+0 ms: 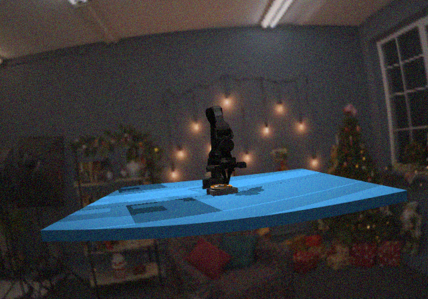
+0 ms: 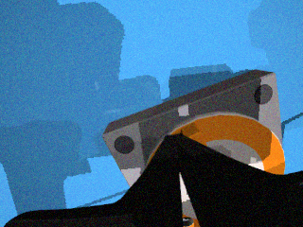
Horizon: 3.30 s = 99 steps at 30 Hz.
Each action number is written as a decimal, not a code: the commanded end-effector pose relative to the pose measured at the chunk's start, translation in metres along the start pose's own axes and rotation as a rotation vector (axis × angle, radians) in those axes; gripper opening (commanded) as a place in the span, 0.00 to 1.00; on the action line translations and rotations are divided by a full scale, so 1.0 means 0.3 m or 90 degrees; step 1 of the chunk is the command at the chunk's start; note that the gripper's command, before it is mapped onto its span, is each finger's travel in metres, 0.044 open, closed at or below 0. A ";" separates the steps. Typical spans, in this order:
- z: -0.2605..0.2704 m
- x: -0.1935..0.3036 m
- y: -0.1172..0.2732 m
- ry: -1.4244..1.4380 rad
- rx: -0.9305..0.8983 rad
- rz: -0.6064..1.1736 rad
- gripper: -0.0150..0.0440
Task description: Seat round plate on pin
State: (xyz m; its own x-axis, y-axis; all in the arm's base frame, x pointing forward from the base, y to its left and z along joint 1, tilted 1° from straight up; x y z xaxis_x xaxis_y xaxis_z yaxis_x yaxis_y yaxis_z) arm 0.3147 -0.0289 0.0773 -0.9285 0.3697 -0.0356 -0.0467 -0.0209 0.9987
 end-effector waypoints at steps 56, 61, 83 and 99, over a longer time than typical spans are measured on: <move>-0.221 -0.006 0.010 0.000 0.011 0.006 0.25; -0.235 0.004 0.012 0.000 0.011 0.006 0.25; -0.254 0.024 0.097 0.000 0.011 0.006 0.25; -0.251 0.032 0.131 -0.002 0.008 0.007 0.25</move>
State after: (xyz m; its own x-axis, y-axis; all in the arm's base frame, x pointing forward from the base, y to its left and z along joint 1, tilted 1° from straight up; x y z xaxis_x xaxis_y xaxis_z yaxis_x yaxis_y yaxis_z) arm 0.2764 -0.0960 0.1143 -0.9275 0.3729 -0.0267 -0.0335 -0.0119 0.9994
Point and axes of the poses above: the point midway between the two fingers, 35 mm back from their tips, its own y axis back along the fingers, its own z axis across the jaws, x = y × z, the point moved 4 cm from there along y, back along the fingers, and after that the axes turned 10 degrees about -y, right-handed, at the moved point
